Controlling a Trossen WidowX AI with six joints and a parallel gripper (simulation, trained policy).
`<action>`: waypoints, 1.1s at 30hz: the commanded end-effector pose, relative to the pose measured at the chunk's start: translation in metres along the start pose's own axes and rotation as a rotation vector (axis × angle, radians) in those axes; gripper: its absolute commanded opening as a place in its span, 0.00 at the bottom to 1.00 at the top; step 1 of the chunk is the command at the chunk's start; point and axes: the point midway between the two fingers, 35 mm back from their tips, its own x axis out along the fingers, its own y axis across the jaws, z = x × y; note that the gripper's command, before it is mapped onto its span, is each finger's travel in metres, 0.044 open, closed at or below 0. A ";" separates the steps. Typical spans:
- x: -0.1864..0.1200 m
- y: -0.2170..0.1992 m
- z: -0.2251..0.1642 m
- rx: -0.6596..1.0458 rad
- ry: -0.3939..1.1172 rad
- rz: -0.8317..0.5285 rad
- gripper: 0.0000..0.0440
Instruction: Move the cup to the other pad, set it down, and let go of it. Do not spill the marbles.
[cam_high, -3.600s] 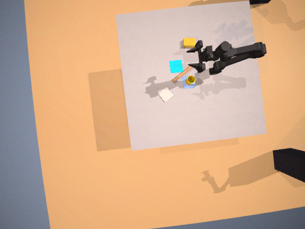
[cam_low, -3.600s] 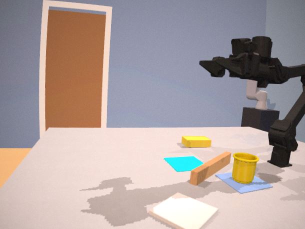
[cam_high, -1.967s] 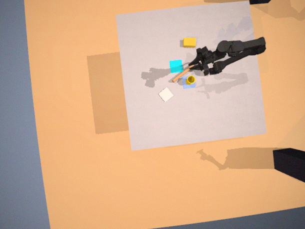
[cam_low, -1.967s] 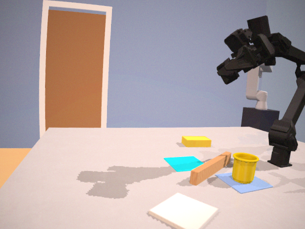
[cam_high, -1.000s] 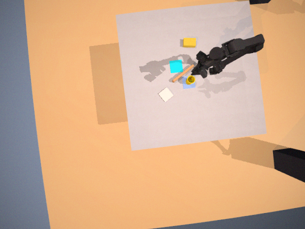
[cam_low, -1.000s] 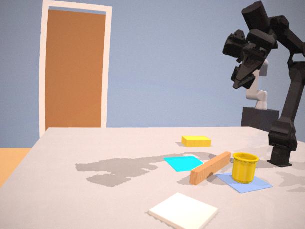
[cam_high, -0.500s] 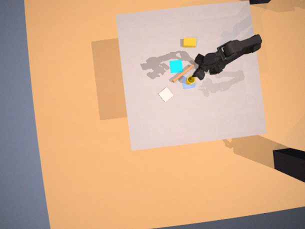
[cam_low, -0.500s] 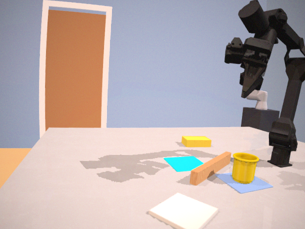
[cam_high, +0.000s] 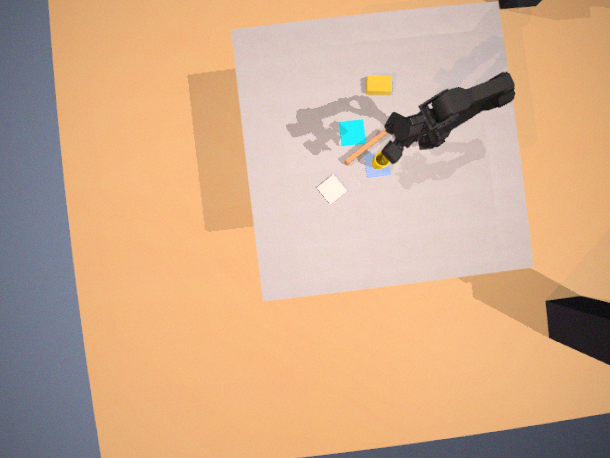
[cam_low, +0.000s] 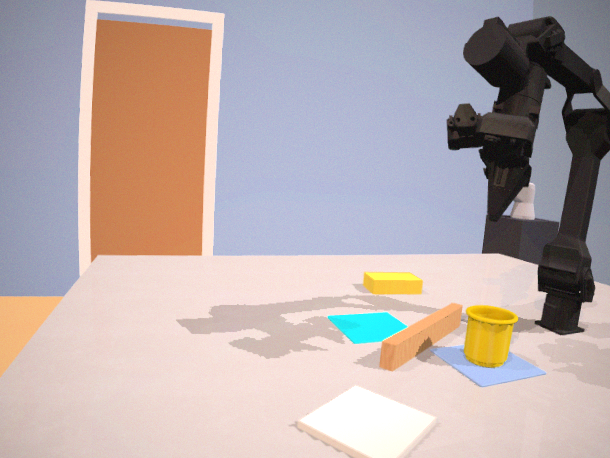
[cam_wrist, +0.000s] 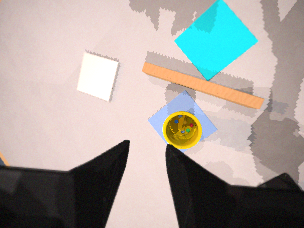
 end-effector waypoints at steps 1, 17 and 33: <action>0.007 -0.007 -0.001 0.022 0.018 -0.061 0.36; 0.035 -0.035 -0.006 0.096 0.080 -0.287 0.36; 0.066 -0.057 -0.012 0.166 0.087 -0.419 0.39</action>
